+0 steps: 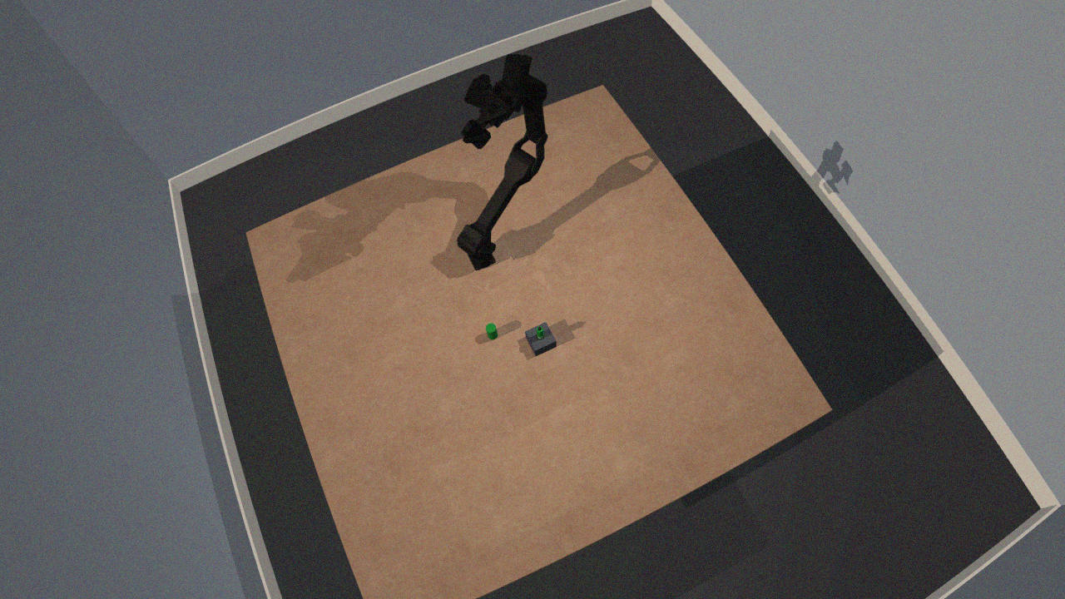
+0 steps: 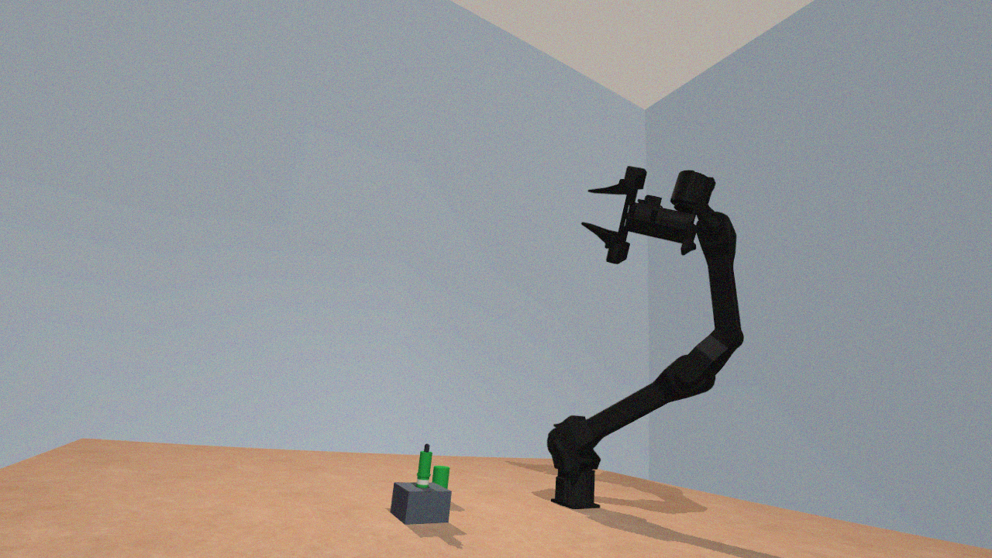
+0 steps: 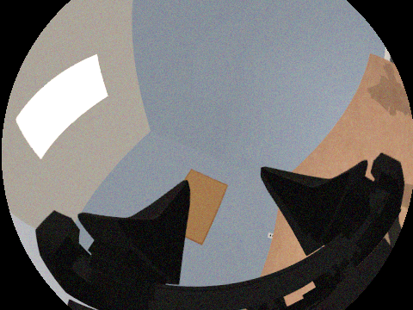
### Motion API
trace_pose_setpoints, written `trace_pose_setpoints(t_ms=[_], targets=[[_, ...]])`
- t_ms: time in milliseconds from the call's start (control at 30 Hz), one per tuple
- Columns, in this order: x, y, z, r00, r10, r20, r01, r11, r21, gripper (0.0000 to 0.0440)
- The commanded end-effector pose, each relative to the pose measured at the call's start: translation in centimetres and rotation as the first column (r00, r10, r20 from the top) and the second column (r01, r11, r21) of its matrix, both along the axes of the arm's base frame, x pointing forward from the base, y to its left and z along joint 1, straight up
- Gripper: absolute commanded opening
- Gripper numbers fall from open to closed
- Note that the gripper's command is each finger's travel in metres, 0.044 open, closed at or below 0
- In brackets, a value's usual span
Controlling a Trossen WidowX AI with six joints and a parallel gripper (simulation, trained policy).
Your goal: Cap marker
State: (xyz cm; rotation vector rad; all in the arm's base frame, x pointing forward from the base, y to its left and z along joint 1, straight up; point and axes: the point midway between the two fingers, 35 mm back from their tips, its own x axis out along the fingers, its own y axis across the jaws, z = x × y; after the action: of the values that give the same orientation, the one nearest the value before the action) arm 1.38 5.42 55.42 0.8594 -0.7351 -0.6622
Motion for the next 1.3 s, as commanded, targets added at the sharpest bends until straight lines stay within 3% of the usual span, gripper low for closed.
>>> trace_pose_setpoints(t_ms=[0, 600, 1267], targets=[[0.7, -1.2, -0.4, 0.999, 0.025, -0.029, -0.024, 0.999, 0.04, 0.0314], [3.3, -5.3, -2.6, 0.979, 0.162, -0.126, -0.133, 0.968, 0.212, 0.0314], [6.7, -8.8, -5.4, 0.923, 0.318, -0.214, -0.215, 0.892, 0.397, 0.0314]])
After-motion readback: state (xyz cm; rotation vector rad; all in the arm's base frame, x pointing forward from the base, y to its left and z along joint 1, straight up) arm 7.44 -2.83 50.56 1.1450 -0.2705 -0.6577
